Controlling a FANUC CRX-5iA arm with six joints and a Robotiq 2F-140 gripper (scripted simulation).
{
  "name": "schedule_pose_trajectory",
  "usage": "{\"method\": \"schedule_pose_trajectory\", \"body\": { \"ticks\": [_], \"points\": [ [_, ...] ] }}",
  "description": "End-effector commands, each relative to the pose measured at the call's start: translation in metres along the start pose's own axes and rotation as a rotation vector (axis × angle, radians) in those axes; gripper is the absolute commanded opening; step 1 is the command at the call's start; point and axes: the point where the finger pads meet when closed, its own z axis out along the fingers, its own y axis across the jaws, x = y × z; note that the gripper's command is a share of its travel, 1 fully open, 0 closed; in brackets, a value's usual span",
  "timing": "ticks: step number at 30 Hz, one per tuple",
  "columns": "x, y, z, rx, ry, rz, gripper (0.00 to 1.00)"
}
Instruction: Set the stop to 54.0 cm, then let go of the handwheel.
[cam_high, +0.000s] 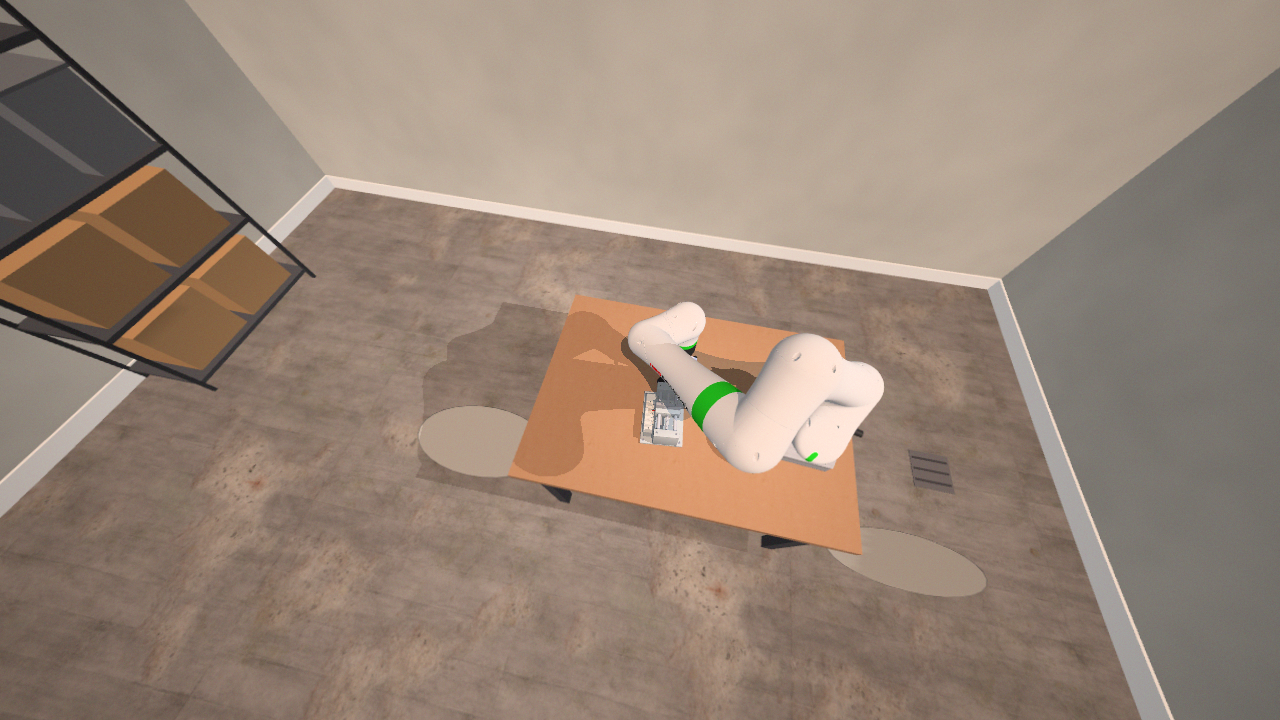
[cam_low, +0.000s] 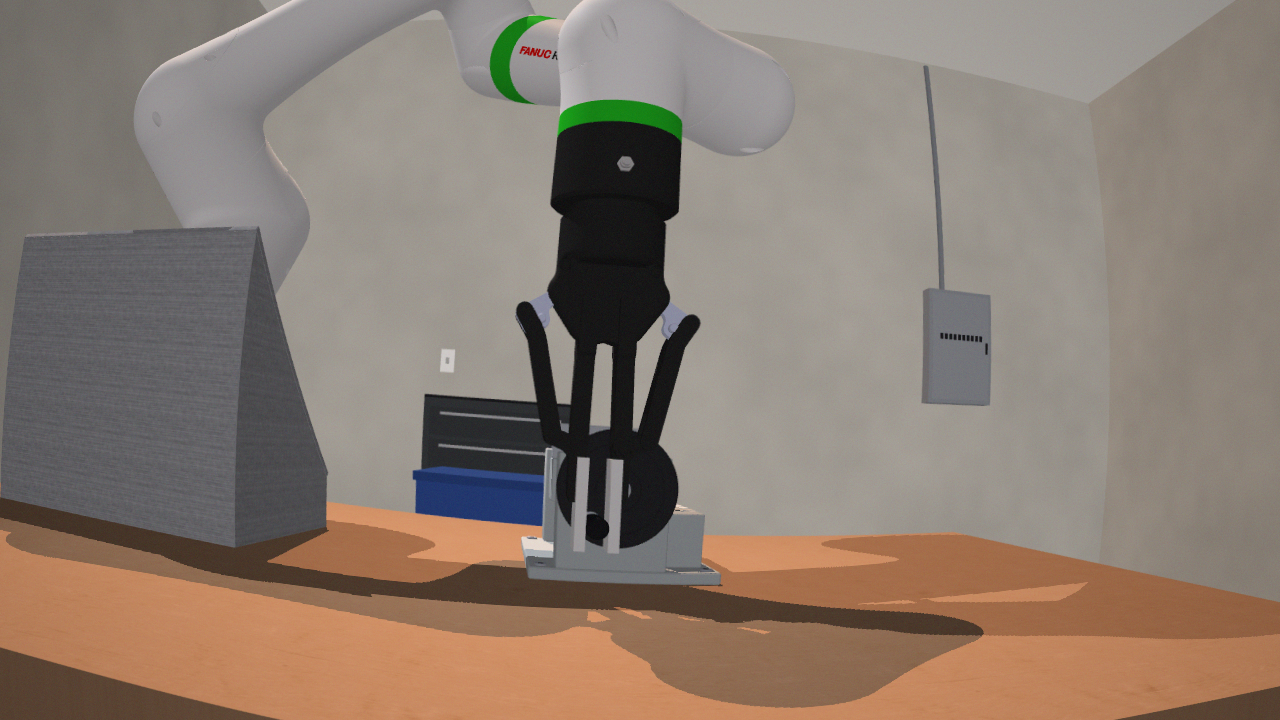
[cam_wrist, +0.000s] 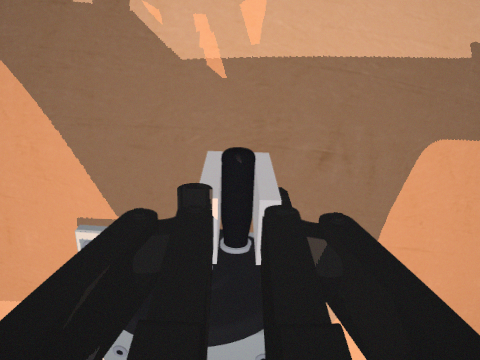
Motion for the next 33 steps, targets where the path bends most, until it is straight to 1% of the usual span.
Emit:
{"method": "schedule_pose_trajectory", "body": {
  "ticks": [1,10,17,25,33],
  "points": [
    [0.000,-0.007,0.004,0.001,0.000,0.000,0.04],
    [0.000,-0.020,0.006,0.001,0.000,0.000,0.04],
    [0.000,-0.032,0.004,0.001,0.000,0.000,0.04],
    [0.000,-0.041,-0.003,0.001,0.000,0.000,0.04],
    [0.000,-0.050,-0.018,0.001,0.000,0.000,0.04]
  ]
}}
